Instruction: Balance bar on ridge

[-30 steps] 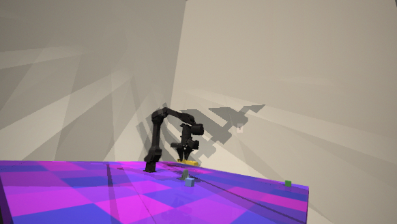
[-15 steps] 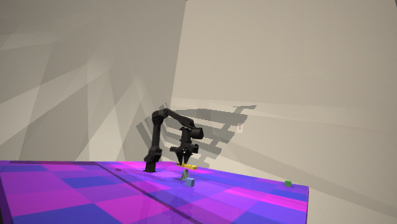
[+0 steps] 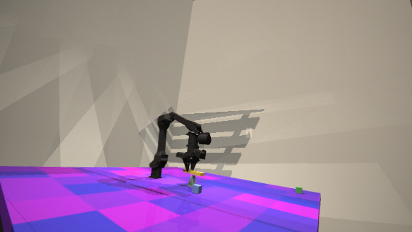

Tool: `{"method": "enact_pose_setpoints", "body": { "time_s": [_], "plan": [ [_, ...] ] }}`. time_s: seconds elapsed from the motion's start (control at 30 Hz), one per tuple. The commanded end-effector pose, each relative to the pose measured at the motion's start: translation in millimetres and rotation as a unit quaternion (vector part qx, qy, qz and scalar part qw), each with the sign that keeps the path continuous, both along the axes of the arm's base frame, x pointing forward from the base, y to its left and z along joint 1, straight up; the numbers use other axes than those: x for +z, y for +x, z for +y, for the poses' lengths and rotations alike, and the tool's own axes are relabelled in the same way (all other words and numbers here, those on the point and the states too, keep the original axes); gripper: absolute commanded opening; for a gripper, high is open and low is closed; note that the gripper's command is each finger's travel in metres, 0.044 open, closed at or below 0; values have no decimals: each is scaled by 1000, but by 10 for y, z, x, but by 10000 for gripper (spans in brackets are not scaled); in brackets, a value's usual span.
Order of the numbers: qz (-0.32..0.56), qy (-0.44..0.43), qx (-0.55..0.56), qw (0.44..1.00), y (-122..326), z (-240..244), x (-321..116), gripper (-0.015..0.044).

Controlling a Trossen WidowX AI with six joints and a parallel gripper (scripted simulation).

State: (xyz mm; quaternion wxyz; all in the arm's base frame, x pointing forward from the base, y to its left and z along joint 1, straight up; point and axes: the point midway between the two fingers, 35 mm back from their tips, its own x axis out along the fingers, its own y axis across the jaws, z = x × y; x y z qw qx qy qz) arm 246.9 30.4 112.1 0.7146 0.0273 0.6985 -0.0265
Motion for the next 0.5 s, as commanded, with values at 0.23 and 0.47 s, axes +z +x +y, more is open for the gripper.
{"method": "enact_pose_setpoints", "body": {
  "time_s": [0.23, 0.47],
  "plan": [
    [1, 1, -3, 1000, -5, 4, -9, 0],
    [1, 1, -3, 1000, -5, 4, -15, 0]
  ]
}}
